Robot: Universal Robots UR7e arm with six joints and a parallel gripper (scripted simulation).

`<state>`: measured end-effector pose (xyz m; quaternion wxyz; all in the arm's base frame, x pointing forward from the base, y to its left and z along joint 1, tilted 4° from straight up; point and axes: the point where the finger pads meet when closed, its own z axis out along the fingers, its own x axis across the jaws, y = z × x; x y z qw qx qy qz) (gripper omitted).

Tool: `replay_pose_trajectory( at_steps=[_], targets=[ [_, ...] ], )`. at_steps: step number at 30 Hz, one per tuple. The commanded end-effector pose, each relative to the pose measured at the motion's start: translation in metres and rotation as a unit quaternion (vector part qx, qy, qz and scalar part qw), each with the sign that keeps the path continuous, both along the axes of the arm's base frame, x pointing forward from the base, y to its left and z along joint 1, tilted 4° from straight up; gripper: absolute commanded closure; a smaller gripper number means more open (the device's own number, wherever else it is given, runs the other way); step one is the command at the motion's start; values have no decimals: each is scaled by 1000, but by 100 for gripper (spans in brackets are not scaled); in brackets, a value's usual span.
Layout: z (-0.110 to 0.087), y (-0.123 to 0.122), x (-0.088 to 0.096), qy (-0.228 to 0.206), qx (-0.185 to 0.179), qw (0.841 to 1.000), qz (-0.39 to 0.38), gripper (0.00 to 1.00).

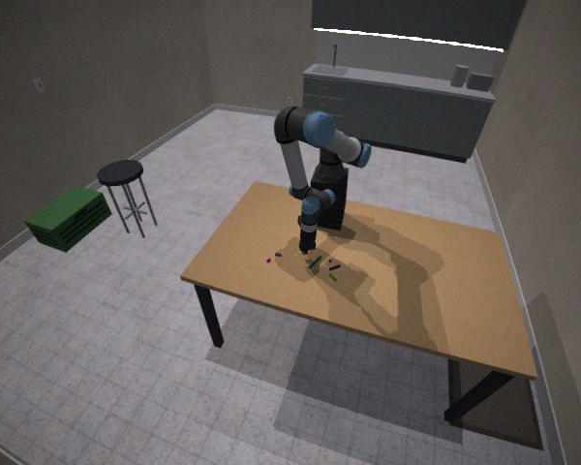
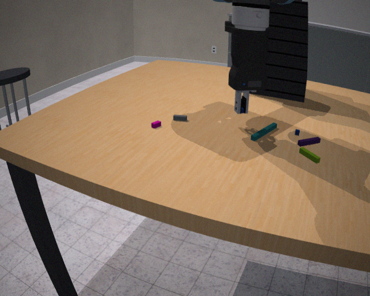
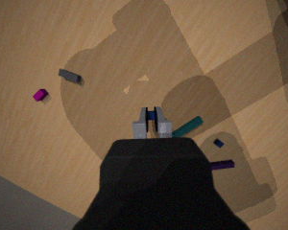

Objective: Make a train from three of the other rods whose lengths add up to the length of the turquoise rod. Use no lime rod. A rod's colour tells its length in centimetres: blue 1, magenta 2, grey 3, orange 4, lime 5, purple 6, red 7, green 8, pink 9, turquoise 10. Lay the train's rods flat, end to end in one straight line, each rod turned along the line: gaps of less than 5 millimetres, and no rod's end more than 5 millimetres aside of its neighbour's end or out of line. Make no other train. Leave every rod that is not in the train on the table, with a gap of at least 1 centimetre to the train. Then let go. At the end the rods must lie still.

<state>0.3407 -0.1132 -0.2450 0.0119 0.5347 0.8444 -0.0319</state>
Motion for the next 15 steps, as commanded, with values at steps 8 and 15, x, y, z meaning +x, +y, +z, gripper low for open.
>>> replay_pose_trajectory(
  at_steps=[8,15],
  targets=[
    [-21,-3,2,-4,-2,1000,0,76],
    [-21,-2,1,-3,-1,1000,0,76]
  ],
)
